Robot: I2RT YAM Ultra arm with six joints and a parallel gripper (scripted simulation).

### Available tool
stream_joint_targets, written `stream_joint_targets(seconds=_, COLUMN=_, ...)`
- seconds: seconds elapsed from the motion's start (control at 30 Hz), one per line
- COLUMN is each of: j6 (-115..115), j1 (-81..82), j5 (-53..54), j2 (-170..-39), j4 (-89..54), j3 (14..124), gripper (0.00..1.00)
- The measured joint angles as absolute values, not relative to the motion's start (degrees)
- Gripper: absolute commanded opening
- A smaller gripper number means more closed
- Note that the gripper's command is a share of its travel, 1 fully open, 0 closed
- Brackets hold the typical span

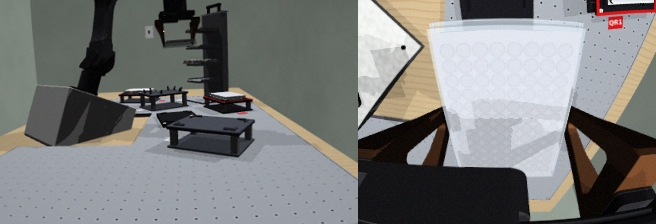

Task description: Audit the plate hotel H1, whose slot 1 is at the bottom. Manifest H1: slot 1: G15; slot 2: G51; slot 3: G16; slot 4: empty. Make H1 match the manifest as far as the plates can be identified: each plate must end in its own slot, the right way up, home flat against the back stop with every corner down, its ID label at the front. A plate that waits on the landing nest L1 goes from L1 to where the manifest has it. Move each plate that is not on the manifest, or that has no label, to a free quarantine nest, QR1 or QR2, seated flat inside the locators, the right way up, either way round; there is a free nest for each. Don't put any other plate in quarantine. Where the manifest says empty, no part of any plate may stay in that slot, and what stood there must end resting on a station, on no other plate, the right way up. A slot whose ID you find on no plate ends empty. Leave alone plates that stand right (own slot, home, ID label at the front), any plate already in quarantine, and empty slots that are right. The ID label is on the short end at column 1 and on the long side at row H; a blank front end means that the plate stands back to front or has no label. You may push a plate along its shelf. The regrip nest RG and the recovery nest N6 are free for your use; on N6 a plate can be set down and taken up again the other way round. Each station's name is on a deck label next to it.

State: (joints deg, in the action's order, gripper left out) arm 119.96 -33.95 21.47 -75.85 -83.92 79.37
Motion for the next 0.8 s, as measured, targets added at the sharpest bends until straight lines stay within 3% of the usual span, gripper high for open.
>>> stream_joint_targets(seconds=0.4, j6=119.24, j1=-32.77, j5=21.45, j2=-75.79, j4=-87.2, j3=81.73, gripper=0.86)
stream_joint_targets(seconds=0.8, j6=104.6, j1=-23.86, j5=20.1, j2=-74.17, j4=-87.46, j3=82.89, gripper=0.86)
